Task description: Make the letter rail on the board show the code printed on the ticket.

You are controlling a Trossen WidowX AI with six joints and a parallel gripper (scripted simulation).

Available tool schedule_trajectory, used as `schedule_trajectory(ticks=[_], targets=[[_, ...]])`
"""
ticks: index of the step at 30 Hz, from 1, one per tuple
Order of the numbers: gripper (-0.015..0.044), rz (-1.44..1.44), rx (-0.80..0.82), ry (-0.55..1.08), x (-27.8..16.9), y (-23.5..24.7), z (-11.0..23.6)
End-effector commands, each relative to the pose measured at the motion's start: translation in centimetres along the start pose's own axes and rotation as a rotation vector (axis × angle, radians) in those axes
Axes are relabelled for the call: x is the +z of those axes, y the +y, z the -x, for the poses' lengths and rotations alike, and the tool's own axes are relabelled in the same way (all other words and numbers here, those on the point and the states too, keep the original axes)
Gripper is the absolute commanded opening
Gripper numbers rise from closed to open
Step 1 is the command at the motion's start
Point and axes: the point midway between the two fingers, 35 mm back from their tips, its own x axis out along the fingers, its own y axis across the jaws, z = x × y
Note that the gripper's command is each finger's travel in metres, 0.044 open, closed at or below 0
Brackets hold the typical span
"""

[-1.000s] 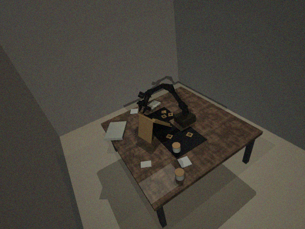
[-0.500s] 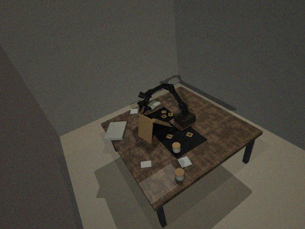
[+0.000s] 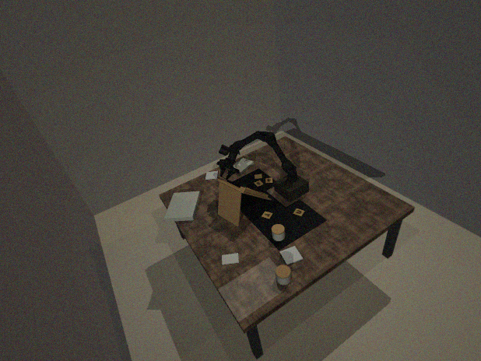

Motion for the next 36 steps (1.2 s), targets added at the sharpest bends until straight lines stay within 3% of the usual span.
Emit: schedule_trajectory(ticks=[1,36], targets=[[0.0,-0.003,0.0,0.003,-0.1,0.4,0.0],[0.0,-0.005,0.002,0.003,-0.1,2.1,-0.1]])
